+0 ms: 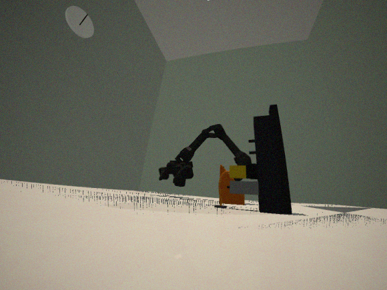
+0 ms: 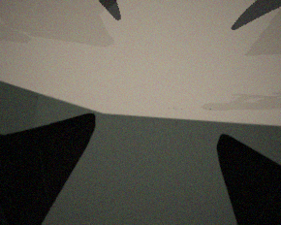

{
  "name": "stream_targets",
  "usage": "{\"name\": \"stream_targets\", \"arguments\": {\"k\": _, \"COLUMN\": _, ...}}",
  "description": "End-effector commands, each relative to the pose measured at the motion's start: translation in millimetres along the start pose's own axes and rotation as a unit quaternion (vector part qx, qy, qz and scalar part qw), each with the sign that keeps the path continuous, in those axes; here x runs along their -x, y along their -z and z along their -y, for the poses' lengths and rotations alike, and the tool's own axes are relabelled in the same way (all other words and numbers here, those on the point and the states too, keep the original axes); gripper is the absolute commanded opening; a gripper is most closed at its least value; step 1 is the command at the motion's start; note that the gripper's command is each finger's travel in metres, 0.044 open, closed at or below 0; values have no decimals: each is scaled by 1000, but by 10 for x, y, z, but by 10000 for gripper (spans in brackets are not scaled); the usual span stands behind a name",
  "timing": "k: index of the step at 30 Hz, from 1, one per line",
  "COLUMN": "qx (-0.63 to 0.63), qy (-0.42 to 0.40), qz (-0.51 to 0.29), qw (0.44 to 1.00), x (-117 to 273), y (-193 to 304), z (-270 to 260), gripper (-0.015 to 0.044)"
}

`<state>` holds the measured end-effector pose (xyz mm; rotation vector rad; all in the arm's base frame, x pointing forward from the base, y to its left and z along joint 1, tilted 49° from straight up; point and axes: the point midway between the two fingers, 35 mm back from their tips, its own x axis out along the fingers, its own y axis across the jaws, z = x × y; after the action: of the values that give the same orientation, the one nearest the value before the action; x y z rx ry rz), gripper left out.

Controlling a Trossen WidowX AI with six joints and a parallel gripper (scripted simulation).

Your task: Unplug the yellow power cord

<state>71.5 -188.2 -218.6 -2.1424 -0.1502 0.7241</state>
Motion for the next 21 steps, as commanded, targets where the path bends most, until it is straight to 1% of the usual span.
{"name": "stream_targets", "arguments": {"k": 1, "qx": 4, "qy": 1, "qz": 3, "qw": 1000, "x": -2, "y": 16, "z": 6, "gripper": 374}}
{"name": "stream_targets", "arguments": {"k": 5, "qx": 95, "qy": 28, "qz": 70, "qw": 993, "x": -82, "y": 333, "z": 165, "gripper": 269}}
{"name": "stream_targets", "arguments": {"k": 9, "qx": 205, "qy": 69, "qz": 144, "qw": 966, "x": -250, "y": 694, "z": 447, "gripper": 164}}
{"name": "stream_targets", "arguments": {"k": 15, "qx": 363, "qy": 144, "qz": 238, "qw": 889, "x": -594, "y": 1109, "z": 1053, "gripper": 160}}
{"name": "stream_targets", "arguments": {"k": 21, "qx": 504, "qy": 230, "qz": 305, "qw": 775, "x": -950, "y": 1289, "z": 1839, "gripper": 160}}
